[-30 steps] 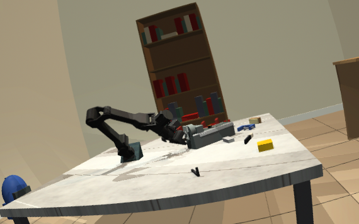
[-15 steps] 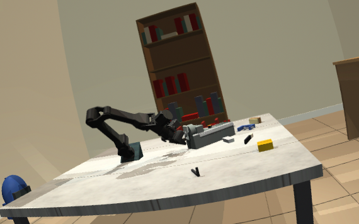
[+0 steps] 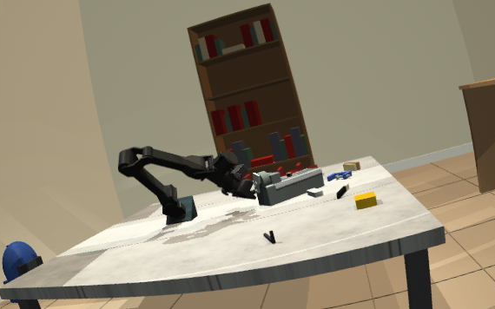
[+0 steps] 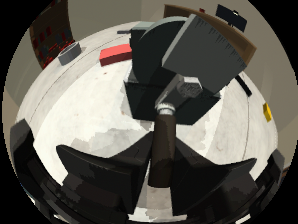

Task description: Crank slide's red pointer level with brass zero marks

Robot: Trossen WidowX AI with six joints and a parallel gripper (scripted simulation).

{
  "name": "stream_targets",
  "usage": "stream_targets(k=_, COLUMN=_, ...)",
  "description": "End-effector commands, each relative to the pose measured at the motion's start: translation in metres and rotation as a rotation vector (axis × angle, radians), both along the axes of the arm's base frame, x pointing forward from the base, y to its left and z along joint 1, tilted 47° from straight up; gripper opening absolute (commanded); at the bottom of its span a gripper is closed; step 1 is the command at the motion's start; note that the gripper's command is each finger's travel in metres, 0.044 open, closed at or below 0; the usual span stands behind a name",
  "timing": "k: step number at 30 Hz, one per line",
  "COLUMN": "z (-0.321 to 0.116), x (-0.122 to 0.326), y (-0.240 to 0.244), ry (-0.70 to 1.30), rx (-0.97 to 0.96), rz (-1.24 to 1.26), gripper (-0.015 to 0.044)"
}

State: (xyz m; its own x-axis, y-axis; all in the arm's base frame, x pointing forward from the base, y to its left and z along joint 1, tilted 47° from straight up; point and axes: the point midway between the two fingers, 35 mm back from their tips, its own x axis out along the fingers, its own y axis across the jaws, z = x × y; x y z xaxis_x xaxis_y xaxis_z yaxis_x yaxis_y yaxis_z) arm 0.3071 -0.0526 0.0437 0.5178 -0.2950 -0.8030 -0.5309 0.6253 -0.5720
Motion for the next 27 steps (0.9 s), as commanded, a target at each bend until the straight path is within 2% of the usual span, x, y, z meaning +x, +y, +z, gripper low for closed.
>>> stream_targets(k=1, z=-0.003, x=-0.005, y=0.008, ry=0.013, rx=0.007, rz=0.014, gripper=0.0)
stream_targets(k=27, z=0.009, x=-0.009, y=0.037, ry=0.014, rx=0.009, rz=0.014, gripper=0.0)
